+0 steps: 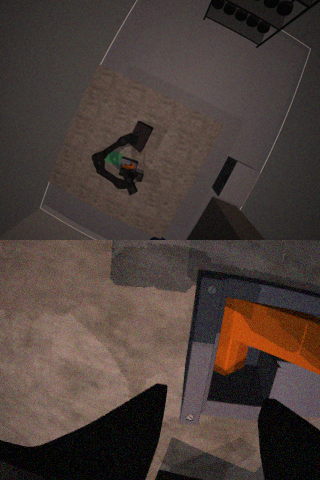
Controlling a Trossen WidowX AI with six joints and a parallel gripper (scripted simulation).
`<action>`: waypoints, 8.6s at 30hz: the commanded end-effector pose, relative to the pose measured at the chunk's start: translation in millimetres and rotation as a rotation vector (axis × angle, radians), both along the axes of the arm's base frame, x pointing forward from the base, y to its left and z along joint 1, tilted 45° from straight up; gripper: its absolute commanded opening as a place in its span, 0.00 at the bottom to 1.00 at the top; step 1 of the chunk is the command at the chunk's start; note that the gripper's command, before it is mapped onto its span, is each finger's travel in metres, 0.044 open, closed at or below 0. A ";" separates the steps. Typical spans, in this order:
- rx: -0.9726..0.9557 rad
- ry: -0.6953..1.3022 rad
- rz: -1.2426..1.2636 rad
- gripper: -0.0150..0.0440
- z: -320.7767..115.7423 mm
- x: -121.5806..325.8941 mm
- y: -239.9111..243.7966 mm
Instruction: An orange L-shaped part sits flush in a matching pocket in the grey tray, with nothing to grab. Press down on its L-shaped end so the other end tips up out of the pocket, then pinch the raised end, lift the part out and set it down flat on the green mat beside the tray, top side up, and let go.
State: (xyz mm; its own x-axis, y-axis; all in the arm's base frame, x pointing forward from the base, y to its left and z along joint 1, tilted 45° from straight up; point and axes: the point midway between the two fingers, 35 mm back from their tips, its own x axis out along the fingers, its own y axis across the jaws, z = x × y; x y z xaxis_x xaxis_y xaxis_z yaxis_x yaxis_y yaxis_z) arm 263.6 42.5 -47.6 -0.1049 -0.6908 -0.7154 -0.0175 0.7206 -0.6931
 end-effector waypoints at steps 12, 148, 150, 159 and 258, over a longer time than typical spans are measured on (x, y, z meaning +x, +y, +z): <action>-0.068 -0.458 -0.476 0.73 22.8 7.4 -22.2; -0.169 -1.086 -1.127 0.25 40.6 9.8 -68.0; -0.169 -1.086 -1.127 0.25 42.8 10.2 -65.8; -0.169 -1.085 -1.128 0.25 53.0 11.8 -55.7; -0.178 -1.091 -1.122 0.25 140.2 -5.2 -205.0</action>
